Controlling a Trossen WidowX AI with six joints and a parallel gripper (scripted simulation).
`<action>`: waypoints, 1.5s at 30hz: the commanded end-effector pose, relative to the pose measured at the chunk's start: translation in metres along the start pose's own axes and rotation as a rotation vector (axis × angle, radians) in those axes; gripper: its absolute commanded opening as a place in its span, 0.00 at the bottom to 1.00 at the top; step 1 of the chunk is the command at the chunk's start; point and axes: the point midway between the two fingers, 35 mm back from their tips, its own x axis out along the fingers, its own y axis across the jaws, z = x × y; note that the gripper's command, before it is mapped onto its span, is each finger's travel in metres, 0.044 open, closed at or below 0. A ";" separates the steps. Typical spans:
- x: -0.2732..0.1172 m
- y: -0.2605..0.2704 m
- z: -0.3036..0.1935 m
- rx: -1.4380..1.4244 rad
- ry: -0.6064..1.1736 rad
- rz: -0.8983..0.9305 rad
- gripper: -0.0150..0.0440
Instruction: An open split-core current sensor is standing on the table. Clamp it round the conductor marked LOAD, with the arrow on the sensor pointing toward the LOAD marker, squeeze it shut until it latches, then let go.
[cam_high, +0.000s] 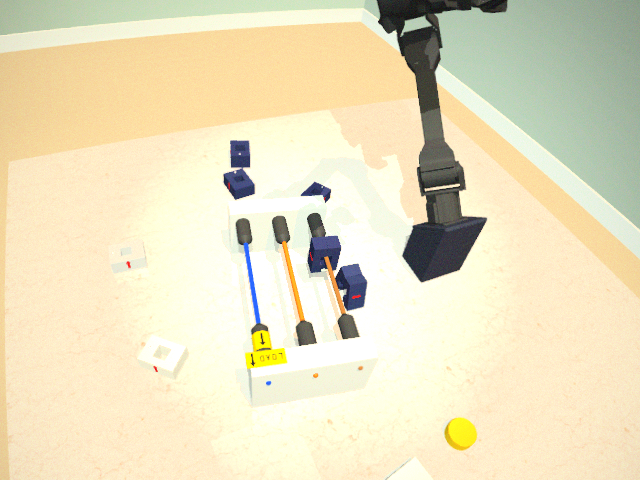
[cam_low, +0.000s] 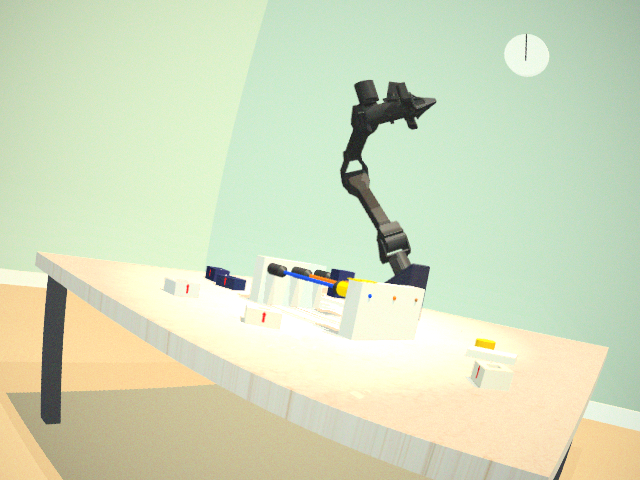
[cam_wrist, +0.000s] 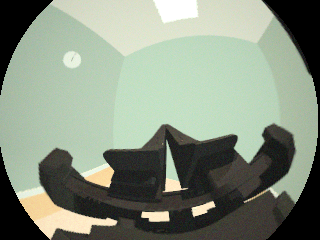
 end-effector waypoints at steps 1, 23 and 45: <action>-0.002 -0.002 -0.001 0.000 0.000 -0.013 0.30; -0.321 -0.075 -0.077 0.095 -0.199 -1.658 1.00; -0.333 -0.160 -0.189 0.560 0.224 -1.862 1.00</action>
